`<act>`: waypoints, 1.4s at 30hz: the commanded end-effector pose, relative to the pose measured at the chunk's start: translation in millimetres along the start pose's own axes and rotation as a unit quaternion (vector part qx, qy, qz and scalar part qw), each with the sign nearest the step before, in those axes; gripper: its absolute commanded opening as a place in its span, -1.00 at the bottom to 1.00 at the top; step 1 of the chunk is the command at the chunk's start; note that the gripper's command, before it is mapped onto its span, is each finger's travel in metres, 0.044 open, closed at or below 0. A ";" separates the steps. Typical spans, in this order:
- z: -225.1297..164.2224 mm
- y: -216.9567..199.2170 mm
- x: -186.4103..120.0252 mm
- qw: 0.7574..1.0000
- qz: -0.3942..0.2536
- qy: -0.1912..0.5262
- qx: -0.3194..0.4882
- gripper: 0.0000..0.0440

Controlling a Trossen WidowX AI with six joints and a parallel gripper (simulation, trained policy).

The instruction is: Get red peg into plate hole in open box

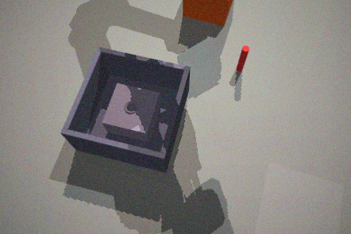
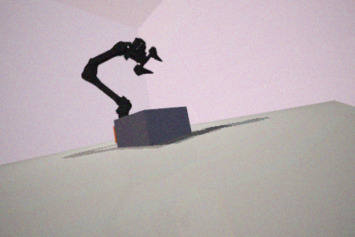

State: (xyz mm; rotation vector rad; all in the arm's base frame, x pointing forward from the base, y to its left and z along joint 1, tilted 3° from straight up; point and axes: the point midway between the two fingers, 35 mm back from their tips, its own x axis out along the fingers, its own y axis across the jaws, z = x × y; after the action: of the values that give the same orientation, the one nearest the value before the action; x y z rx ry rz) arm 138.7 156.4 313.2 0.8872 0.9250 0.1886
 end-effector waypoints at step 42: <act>-59.7 -189.6 147.7 0.873 -0.468 0.125 0.062 1.00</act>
State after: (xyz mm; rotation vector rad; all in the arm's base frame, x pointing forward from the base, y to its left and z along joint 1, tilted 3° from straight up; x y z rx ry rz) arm 144.6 143.6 75.4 0.4562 1.5142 -0.5884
